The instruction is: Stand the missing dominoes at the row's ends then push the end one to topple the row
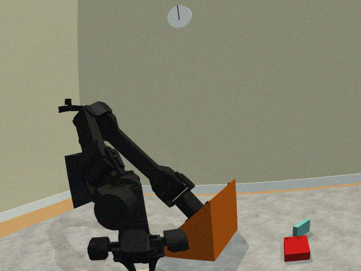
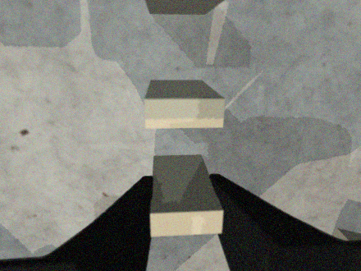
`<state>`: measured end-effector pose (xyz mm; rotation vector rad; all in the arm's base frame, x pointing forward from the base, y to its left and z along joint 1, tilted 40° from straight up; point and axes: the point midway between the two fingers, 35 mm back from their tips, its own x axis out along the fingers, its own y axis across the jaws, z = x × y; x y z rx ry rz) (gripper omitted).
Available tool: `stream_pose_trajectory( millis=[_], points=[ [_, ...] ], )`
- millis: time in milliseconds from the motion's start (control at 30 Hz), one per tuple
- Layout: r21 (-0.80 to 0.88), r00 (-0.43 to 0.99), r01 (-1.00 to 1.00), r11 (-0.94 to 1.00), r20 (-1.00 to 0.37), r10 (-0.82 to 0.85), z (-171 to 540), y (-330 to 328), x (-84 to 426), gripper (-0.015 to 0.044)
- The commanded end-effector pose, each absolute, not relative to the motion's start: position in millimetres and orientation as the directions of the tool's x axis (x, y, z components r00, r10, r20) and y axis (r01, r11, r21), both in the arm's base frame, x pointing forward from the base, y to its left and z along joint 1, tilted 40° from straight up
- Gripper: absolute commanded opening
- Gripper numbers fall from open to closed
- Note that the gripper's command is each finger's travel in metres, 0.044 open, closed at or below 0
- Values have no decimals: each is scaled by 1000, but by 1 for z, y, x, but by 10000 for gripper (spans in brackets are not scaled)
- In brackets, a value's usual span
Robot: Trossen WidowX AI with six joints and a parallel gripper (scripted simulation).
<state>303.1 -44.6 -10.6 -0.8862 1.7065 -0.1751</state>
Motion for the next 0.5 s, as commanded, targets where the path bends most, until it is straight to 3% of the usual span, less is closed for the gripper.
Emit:
stream_pose_trajectory(
  millis=[0,367,467],
  points=[
    [-541,-67,-468,699,-766,-639,-11,-46,302,133],
    [-541,-67,-468,699,-766,-639,-11,-46,302,422],
    [-541,-67,-468,699,-766,-639,-11,-46,302,440]
  ],
)
